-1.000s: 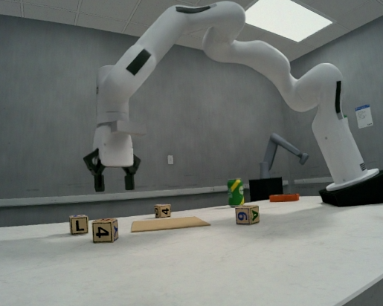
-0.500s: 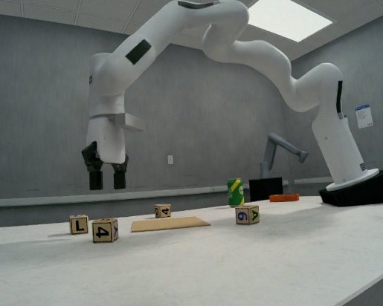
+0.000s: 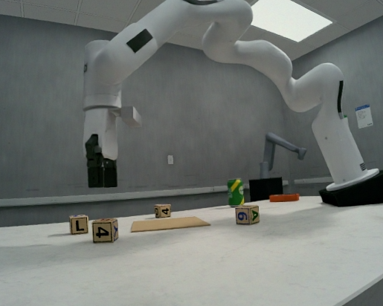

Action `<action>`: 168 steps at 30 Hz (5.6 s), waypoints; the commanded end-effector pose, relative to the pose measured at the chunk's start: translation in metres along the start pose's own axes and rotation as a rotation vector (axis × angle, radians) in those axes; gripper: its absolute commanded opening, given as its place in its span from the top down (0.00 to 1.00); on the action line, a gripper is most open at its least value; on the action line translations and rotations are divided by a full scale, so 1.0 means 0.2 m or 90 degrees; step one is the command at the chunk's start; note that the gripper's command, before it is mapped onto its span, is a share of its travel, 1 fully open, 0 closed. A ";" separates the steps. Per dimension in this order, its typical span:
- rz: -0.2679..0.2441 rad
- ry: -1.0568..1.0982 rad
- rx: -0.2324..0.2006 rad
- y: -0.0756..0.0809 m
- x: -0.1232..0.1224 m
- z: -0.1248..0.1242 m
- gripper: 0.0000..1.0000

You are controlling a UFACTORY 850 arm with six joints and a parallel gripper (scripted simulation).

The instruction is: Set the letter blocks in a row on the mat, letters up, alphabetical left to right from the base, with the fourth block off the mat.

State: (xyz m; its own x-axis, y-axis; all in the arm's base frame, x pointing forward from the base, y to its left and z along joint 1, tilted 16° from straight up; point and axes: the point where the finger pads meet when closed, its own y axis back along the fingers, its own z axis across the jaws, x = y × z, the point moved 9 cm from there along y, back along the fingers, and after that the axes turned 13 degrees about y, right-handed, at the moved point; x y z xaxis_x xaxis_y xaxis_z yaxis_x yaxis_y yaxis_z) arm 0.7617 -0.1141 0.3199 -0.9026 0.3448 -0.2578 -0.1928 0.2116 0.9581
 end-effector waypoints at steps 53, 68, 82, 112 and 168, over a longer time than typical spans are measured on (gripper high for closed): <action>0.000 0.018 -0.001 -0.12 -0.01 0.02 0.13; 0.000 0.018 -0.001 -0.22 -0.01 0.02 0.13; 0.000 0.018 -0.001 -0.25 -0.01 0.02 0.13; 0.000 0.018 -0.001 -0.38 -0.01 0.02 0.13; 0.000 0.018 -0.001 -0.51 -0.01 0.02 0.35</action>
State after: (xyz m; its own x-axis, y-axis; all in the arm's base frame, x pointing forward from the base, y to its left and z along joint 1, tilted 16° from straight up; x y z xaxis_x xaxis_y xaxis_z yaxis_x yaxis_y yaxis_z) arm 0.7840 -0.1322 0.2211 -0.9138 0.3191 -0.2511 -0.1905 0.2092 0.9591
